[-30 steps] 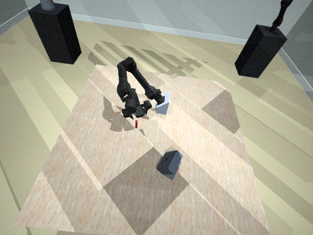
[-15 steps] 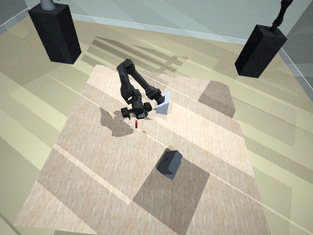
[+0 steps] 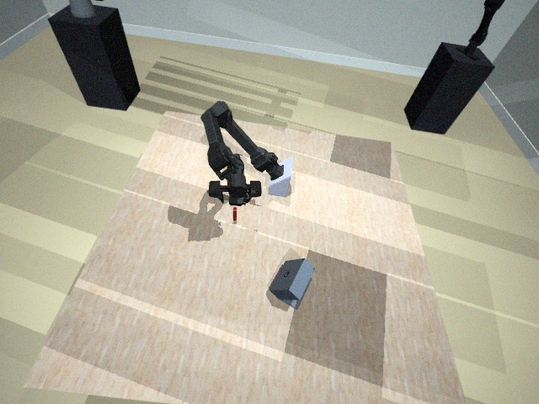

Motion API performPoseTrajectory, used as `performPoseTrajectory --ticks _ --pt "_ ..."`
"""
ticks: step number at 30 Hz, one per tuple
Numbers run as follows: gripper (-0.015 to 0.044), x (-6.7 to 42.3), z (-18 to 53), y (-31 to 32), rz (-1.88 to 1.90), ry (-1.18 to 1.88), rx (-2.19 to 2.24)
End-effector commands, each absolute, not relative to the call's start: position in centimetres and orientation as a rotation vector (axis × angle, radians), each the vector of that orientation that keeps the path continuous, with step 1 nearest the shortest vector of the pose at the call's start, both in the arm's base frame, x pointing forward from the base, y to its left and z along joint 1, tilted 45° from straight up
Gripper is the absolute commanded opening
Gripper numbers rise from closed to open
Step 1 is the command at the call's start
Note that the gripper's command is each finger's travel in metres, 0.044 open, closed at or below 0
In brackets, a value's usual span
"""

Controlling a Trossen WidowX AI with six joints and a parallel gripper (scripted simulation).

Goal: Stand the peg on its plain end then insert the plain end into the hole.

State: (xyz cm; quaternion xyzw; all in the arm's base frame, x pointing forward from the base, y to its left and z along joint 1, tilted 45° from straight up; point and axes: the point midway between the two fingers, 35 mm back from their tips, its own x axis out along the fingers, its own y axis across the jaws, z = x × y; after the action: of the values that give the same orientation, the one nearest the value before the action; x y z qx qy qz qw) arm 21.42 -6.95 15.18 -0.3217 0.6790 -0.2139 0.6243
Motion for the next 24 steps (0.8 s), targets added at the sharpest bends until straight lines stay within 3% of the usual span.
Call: performPoseTrajectory --ticks 1,24 --pt "0.0440 21.44 15.15 -7.03 -0.564 1.522 -0.666" --pt "0.0440 21.44 14.88 -7.29 -0.961 1.262 -0.207"
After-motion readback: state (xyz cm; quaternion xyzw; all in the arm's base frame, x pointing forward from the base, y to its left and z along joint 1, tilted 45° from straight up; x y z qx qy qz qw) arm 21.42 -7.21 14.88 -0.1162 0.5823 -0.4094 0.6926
